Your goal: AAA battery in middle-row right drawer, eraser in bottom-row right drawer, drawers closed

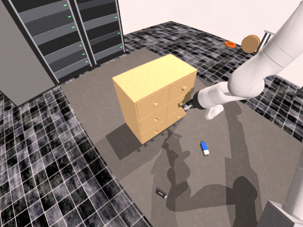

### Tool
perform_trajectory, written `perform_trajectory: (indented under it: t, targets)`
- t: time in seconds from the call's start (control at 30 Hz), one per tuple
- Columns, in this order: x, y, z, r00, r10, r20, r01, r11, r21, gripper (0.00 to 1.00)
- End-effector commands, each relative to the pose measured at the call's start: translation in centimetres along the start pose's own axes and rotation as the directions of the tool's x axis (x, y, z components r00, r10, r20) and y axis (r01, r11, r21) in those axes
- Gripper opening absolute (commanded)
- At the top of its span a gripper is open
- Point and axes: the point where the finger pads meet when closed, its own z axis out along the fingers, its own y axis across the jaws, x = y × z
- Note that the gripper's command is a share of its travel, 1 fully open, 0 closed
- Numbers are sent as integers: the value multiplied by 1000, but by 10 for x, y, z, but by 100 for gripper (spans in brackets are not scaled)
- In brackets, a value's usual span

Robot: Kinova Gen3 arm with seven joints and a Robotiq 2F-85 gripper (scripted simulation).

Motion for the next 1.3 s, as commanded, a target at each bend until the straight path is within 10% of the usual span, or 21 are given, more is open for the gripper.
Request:
perform_trajectory:
  t: [0.0,1.27]
  targets:
    - [-1,0,1,1000,-11,-1,11,1000,-2,0]
    - [26,-2,-16,1000,-8,-4,8,1000,2,0]
